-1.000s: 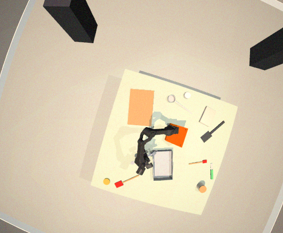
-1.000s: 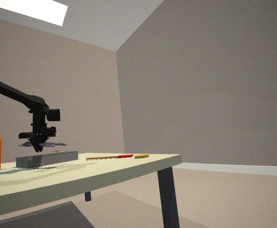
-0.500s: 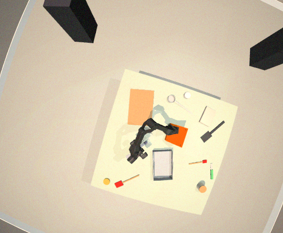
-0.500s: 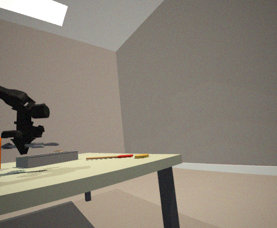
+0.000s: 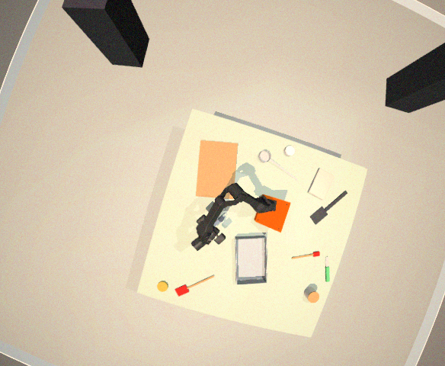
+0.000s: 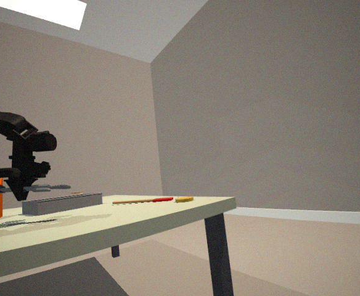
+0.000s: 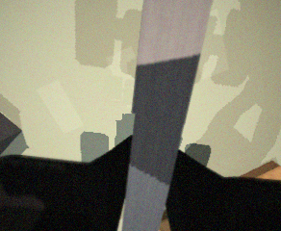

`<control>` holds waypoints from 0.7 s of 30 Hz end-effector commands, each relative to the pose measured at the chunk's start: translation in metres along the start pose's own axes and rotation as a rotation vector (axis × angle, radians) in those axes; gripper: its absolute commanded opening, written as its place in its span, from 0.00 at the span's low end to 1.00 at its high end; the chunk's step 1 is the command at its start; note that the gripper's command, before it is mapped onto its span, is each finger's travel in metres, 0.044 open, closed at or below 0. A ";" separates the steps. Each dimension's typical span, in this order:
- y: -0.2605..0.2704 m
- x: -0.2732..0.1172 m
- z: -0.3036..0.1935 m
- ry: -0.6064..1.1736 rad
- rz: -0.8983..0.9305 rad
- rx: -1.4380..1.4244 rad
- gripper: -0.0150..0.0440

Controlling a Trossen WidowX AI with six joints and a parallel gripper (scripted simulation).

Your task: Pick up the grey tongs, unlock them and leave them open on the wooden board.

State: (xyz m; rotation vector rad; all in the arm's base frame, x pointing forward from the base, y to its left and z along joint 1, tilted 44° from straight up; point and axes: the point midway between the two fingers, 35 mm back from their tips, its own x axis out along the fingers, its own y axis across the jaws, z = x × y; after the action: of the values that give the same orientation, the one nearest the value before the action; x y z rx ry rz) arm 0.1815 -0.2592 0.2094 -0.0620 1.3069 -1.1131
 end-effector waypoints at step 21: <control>-0.058 0.024 -0.027 0.012 0.125 -0.157 0.00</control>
State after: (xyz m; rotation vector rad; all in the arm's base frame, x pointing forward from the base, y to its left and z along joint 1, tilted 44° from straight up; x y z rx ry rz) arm 0.1299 -0.2874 0.2133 -0.0732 1.3908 -0.9332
